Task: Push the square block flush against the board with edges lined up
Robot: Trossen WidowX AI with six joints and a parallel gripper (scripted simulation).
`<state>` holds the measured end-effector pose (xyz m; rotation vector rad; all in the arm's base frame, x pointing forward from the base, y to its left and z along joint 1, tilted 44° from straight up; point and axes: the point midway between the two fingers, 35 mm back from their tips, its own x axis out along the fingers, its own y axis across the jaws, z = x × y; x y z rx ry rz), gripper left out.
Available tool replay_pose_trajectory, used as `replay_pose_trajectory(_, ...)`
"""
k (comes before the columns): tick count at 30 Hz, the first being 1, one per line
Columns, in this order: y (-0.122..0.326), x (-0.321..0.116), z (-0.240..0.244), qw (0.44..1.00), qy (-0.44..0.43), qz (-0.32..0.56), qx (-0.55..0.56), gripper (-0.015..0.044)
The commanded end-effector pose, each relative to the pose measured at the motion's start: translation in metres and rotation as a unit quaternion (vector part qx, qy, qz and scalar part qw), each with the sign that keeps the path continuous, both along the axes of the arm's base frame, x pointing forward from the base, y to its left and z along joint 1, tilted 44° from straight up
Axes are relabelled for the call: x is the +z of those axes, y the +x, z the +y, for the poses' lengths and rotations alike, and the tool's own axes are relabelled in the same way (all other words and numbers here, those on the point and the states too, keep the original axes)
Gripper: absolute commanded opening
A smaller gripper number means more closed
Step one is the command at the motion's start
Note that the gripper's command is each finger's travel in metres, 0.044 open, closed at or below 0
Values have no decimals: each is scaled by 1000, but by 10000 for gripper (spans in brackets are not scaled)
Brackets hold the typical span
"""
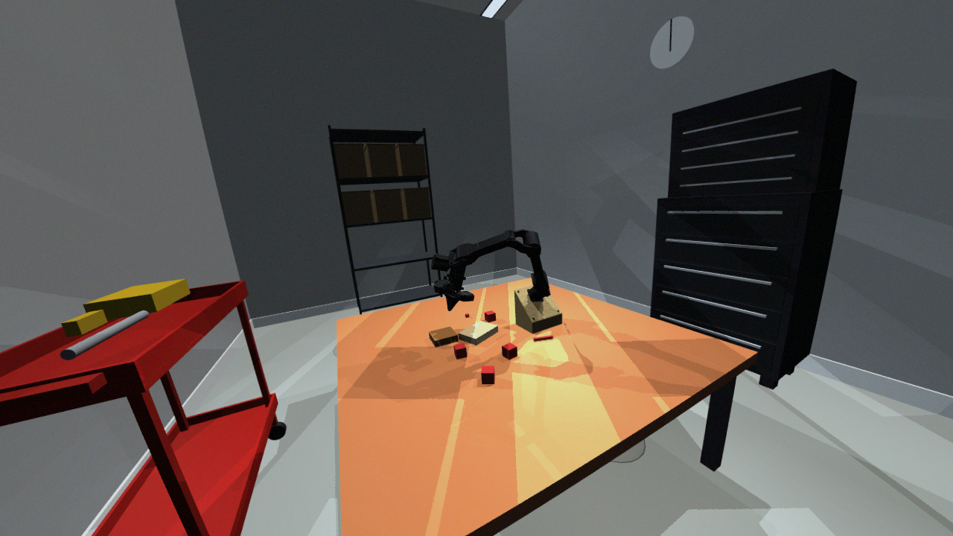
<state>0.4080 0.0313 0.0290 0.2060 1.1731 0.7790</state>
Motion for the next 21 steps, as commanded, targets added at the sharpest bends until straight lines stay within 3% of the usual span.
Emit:
replay_pose_trajectory(1,-17,-26,38,997,10,40,66,0)
replay_pose_trajectory(11,-39,-53,73,988,17,80,128,0)
replay_pose_trajectory(15,-46,-89,107,988,19,80,128,0)
replay_pose_trajectory(21,-47,-91,109,988,19,80,128,0)
